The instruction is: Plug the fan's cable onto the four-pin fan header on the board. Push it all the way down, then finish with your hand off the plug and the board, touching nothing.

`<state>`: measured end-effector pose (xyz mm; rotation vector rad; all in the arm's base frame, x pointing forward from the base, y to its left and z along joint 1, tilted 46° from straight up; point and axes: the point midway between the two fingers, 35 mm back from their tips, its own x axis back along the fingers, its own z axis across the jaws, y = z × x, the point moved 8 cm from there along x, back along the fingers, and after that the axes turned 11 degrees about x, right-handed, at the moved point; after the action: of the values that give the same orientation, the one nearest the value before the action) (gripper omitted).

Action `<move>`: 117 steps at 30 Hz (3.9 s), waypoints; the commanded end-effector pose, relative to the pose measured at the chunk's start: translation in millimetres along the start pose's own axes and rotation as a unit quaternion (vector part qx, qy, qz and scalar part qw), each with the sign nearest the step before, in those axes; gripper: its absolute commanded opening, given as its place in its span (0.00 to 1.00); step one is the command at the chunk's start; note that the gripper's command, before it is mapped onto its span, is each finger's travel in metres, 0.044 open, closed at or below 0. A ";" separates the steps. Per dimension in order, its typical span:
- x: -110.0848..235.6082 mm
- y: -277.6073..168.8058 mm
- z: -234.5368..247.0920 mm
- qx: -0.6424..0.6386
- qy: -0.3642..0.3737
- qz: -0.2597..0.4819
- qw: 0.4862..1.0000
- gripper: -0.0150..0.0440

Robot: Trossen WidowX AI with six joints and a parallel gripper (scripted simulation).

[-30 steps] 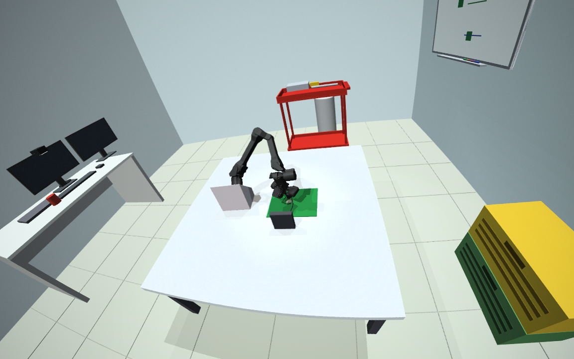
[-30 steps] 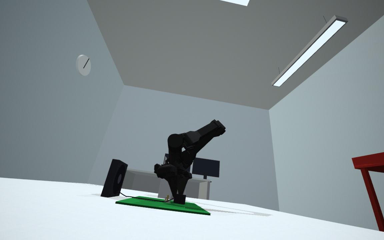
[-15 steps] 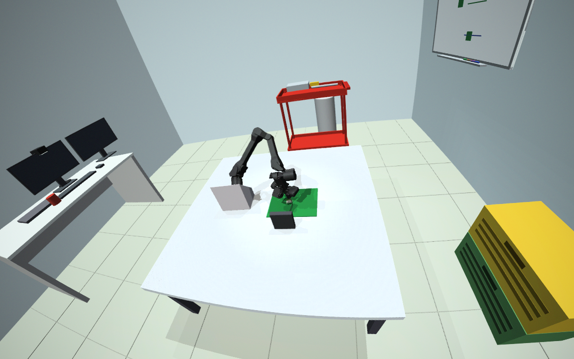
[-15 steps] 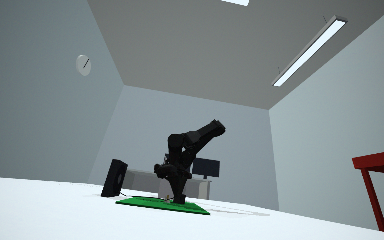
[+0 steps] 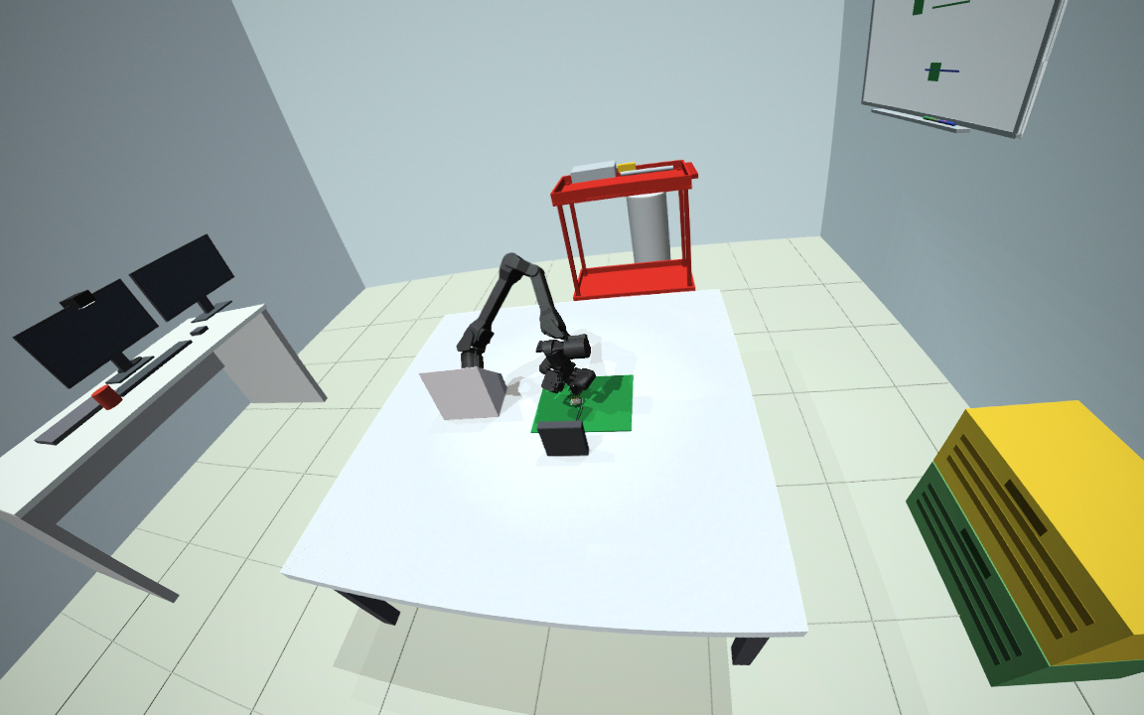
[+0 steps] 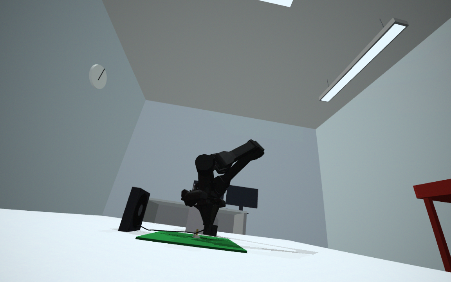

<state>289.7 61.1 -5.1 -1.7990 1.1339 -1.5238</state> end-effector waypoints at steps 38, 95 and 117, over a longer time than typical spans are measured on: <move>87.2 -28.0 16.9 0.113 -0.008 -0.016 0.993 0.25; 59.3 -62.4 91.1 0.703 -0.120 -0.117 0.691 0.25; 34.5 -55.0 86.1 0.710 -0.133 -0.204 0.661 0.25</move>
<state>389.6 45.6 40.3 -0.9576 -0.6604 -1.4767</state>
